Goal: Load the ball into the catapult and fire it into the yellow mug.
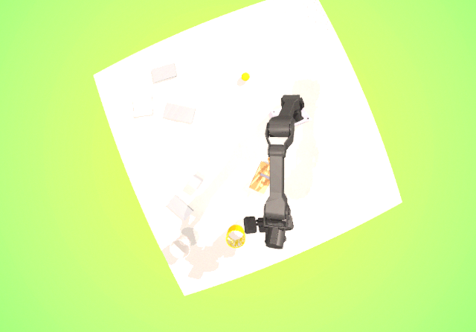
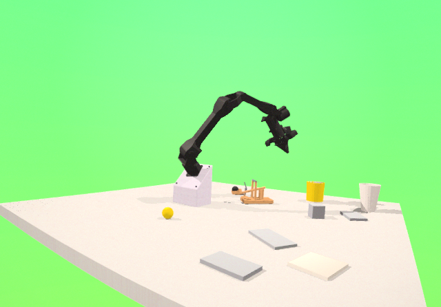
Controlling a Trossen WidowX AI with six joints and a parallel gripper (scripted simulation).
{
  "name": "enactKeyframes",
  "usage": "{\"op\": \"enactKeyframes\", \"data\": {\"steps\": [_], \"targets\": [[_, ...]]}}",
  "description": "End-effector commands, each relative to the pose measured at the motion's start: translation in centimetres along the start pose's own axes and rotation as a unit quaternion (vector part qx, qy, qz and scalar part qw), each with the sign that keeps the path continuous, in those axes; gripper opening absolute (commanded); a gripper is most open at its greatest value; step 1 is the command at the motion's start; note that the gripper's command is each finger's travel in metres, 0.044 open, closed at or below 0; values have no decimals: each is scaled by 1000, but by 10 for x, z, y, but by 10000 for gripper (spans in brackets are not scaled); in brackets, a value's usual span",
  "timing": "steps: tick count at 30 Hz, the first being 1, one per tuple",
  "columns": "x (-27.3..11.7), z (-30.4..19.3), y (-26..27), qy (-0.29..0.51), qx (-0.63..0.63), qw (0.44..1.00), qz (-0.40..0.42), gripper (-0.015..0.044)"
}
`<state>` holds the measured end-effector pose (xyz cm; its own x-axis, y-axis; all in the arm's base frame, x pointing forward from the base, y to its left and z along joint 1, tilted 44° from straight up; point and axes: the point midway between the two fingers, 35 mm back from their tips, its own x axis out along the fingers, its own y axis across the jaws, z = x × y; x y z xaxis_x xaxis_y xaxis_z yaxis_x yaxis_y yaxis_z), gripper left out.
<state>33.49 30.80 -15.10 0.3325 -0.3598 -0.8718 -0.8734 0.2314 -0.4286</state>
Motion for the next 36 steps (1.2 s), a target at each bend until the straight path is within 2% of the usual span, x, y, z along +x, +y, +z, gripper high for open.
{"op": "enactKeyframes", "data": {"steps": [1,18,36], "targets": [[-2,-16,22,25,-70,997,-4,0],[-9,-83,99,119,-342,932,-13,0],[-22,-170,142,224,-591,775,-20,0]]}}
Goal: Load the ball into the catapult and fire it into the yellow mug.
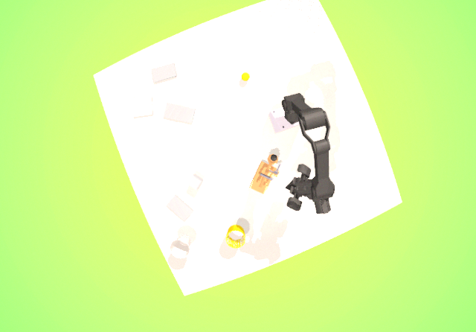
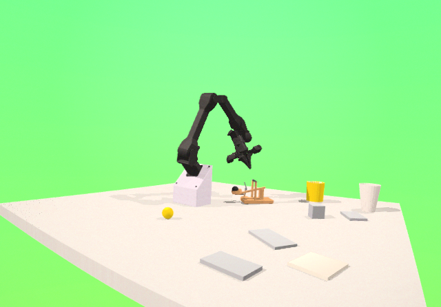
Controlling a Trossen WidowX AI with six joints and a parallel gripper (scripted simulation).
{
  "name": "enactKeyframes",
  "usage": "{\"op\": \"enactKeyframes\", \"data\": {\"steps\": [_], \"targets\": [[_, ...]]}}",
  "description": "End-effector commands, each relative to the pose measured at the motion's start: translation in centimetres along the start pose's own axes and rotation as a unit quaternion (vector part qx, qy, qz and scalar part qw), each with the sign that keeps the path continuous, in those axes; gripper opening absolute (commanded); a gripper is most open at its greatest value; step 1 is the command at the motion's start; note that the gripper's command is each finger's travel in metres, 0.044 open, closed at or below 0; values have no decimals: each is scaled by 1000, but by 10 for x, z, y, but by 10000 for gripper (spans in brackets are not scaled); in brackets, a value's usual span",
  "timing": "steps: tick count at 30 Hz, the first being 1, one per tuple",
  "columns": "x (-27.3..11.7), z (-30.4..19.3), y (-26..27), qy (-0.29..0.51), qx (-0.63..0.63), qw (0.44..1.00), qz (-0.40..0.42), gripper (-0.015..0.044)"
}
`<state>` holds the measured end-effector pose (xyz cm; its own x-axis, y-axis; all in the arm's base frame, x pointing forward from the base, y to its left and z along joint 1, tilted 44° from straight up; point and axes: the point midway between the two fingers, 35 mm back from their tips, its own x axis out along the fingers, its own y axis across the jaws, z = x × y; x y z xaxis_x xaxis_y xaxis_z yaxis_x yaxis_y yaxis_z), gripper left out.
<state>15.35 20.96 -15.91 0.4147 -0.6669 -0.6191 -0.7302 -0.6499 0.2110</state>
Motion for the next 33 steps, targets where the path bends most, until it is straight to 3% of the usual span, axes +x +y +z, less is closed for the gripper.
{"op": "enactKeyframes", "data": {"steps": [1,16,33], "targets": [[1,-6,24,32,-70,997,2,0],[6,-35,93,137,-288,947,19,0],[19,-28,98,138,-291,947,19,0]]}}
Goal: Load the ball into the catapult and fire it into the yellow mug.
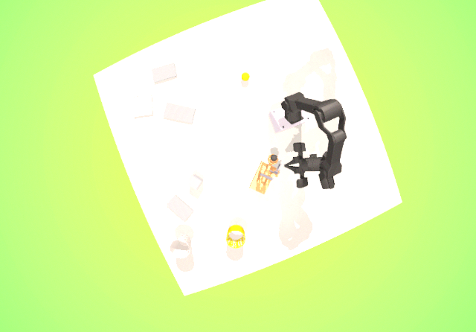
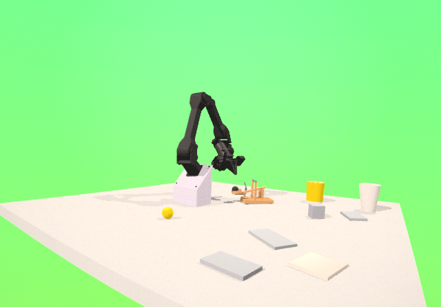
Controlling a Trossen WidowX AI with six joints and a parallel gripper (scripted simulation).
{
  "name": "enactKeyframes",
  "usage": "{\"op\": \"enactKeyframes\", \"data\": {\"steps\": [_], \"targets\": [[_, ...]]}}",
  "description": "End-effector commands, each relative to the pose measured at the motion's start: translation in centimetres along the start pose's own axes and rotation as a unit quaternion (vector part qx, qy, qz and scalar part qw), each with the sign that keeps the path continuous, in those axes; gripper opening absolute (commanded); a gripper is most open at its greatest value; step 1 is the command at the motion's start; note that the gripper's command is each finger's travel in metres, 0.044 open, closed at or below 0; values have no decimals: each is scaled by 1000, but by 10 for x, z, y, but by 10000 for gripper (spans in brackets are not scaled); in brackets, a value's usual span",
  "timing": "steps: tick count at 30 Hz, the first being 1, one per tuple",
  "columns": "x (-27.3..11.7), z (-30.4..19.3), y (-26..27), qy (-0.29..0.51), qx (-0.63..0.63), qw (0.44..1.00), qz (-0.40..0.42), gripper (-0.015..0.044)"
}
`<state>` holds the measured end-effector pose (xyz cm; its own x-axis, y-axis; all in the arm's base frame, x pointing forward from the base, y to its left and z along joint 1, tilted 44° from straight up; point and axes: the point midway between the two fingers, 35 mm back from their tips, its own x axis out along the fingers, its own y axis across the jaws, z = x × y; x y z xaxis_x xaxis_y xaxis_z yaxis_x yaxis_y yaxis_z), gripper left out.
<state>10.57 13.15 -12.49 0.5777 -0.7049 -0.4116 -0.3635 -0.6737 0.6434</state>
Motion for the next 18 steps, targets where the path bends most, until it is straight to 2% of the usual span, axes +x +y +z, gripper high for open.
{"op": "enactKeyframes", "data": {"steps": [1,18], "targets": [[8,7,3,4,-9,1000,6,0],[28,27,2,4,-9,1000,6,0]]}}
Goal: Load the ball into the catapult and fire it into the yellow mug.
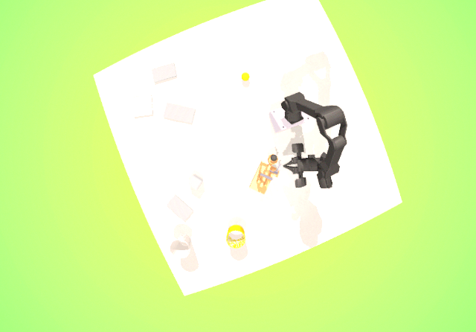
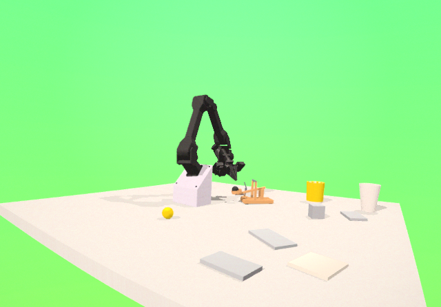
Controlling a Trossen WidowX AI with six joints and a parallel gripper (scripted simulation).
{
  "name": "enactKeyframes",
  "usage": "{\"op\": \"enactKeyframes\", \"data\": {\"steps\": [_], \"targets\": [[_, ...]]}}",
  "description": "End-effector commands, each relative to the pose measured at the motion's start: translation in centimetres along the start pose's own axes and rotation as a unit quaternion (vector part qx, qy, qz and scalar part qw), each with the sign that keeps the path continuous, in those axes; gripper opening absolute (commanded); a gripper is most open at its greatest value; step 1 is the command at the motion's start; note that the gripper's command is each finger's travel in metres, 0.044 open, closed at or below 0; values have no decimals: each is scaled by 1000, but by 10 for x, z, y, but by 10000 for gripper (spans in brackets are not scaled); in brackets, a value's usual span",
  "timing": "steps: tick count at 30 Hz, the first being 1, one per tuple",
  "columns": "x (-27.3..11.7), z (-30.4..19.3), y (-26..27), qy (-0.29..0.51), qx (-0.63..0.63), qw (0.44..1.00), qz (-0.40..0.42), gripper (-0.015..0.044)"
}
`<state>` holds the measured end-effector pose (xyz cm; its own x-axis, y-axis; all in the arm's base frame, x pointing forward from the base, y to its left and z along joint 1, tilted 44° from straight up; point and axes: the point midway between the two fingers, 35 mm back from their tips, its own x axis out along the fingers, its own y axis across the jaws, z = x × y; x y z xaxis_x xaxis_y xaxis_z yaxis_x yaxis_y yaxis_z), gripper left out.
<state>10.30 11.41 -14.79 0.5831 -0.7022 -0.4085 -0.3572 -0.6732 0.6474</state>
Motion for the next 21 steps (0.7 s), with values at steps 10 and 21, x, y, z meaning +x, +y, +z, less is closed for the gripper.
{"op": "enactKeyframes", "data": {"steps": [10,21], "targets": [[19,18,4,1,-5,1000,7,0],[33,30,6,1,-5,1000,7,0]]}}
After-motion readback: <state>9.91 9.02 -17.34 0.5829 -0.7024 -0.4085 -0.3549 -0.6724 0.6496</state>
